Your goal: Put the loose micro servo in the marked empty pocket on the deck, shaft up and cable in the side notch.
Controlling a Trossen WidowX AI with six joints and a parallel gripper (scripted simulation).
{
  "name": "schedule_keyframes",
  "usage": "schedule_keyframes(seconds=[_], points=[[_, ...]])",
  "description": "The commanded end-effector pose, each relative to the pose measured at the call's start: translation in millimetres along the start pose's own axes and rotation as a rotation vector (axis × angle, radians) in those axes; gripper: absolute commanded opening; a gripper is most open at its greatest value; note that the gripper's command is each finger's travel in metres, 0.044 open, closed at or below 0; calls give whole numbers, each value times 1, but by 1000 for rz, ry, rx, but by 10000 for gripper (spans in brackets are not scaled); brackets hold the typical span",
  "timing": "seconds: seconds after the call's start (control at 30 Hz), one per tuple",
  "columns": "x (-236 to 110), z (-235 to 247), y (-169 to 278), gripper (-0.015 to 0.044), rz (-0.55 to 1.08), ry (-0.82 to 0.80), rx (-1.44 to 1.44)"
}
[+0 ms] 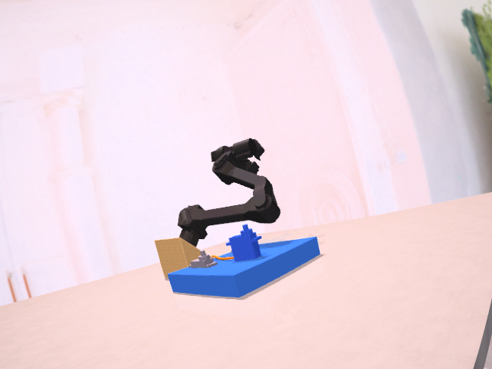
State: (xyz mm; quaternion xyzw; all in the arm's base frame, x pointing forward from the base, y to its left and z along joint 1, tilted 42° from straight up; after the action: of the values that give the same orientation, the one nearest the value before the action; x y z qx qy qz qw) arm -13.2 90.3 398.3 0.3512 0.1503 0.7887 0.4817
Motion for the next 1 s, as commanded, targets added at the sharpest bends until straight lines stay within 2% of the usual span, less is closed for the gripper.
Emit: schedule_keyframes(seconds=[0.0, 0.17, 0.47, 0.97], points=[[0, 0, 1, 374, 4, 1, -4], [1, -5, 10, 243, 54, 17, -58], [-1, -25, 49, 6, 267, 67, -215], [-30, -58, 114, 0, 683, 96, -468]])
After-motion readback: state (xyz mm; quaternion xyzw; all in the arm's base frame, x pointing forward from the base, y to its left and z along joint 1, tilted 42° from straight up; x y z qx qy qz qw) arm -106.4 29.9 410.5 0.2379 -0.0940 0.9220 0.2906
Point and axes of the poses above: the point midway between the two fingers, 35 mm back from their tips, its own x axis out along the fingers, its own z axis across the jaws, y = z × x, the point moved 5 cm from there along -x, back along the fingers, and after that the axes turned 7 degrees about -x, right-handed, at the moved point
